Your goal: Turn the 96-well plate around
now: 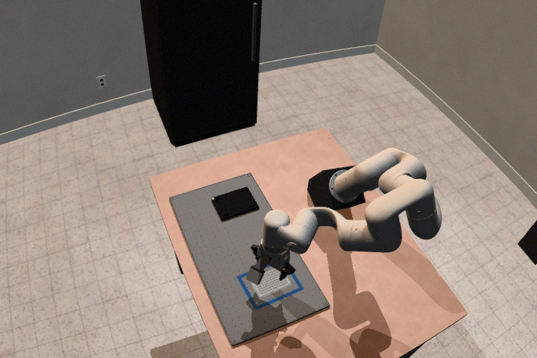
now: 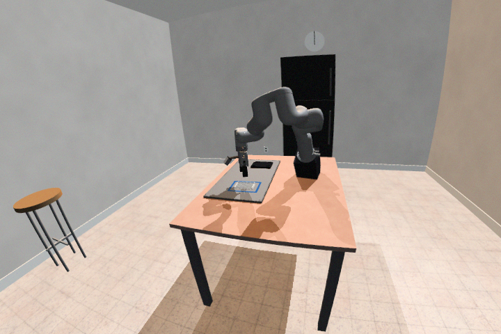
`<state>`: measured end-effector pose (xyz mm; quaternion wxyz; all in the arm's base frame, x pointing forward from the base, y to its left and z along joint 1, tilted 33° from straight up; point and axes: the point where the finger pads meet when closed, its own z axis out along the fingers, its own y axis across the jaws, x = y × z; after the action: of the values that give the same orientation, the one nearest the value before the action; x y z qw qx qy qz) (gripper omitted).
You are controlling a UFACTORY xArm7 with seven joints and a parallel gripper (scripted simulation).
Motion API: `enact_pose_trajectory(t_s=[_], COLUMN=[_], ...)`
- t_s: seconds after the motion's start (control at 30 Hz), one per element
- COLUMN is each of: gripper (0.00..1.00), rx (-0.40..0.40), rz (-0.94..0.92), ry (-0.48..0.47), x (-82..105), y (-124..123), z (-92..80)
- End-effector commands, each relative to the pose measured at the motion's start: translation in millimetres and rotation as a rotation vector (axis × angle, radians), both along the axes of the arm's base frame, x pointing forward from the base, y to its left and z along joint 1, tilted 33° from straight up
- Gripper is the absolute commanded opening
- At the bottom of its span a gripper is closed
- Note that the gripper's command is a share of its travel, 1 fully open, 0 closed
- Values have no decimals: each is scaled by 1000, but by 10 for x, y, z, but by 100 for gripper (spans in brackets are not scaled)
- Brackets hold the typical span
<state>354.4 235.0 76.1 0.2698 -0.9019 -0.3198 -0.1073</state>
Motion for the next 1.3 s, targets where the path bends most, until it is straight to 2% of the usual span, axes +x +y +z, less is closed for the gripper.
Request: enact_pose_trajectory(t_s=[0.0,0.3,0.8,1.27], gripper=[100,100,100,100], rx=[-8,-2,-2,-2], rz=[-154,-405,-408,-408], ry=[105,271,273,273], x=[11,11,11,14], y=[-6,-6,-6,103], z=[10,9,9,-157])
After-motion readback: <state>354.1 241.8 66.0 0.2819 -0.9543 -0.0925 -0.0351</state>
